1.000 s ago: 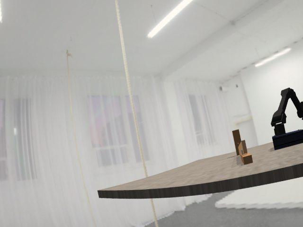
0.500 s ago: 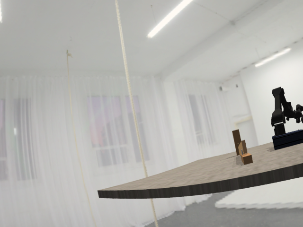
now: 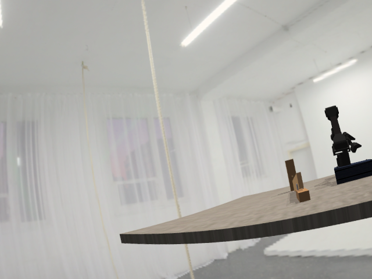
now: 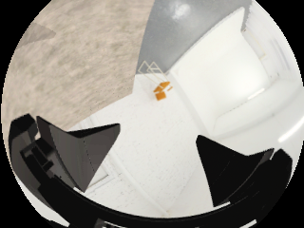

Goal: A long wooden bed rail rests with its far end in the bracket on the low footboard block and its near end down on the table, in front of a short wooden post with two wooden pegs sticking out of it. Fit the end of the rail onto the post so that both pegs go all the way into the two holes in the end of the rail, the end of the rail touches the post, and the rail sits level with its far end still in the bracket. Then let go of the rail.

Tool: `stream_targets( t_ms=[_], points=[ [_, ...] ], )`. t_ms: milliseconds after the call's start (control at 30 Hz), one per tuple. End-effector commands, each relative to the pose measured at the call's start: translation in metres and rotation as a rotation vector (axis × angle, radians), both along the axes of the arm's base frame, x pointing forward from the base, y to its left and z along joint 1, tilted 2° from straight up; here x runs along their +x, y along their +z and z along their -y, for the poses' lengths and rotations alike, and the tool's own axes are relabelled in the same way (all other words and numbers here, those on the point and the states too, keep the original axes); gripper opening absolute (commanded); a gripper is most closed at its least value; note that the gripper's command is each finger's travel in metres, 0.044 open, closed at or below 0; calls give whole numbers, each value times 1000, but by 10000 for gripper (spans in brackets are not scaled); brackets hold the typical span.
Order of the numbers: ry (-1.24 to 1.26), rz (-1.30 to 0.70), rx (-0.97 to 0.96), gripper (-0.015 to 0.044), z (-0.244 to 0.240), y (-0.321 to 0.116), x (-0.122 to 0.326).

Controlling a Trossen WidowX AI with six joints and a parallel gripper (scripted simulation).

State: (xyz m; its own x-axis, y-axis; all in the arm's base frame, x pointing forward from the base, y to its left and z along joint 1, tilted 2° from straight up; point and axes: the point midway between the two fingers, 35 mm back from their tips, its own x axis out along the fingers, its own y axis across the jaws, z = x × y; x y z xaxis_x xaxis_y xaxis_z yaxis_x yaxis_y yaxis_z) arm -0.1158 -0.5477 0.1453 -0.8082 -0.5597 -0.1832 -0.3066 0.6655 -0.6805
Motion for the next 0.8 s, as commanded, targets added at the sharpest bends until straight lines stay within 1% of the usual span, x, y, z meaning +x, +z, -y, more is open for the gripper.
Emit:
stream_targets(
  t_ms=[0, 400, 767],
  points=[
    [88, 15, 10, 440, 4, 7, 35],
    [394, 54, 89, 440, -2, 16, 161],
    [676, 85, 175, 440, -36, 21, 272]
  ],
)
